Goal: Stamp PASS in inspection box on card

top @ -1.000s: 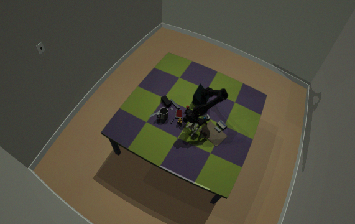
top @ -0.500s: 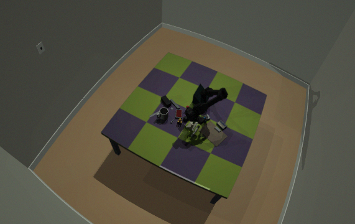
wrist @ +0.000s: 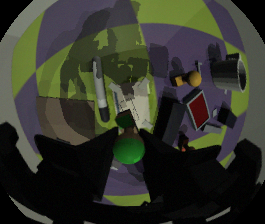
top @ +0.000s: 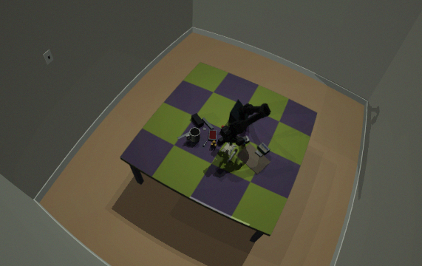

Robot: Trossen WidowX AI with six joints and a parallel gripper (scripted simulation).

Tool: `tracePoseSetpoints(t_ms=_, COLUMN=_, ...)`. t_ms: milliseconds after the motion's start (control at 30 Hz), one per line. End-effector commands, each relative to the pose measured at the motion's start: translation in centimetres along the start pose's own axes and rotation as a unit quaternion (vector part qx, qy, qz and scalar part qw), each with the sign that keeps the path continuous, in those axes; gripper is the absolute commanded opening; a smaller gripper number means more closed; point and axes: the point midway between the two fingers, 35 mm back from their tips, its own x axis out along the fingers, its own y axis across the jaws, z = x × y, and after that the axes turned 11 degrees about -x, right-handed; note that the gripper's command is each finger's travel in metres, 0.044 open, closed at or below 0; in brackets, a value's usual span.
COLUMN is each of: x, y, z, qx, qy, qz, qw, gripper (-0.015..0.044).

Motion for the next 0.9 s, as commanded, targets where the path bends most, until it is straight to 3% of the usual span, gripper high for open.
tracePoseSetpoints(t_ms=0, x=-0.8, y=0.0, z=0.1, qx=-0.004, qy=-0.002, qz=-0.003, qw=1.000, gripper=0.0000)
tracePoseSetpoints(t_ms=867, x=-0.8, y=1.4, z=-9.5, qx=-0.006, qy=0.001, qz=-0.003, qw=1.000, gripper=0.0000)
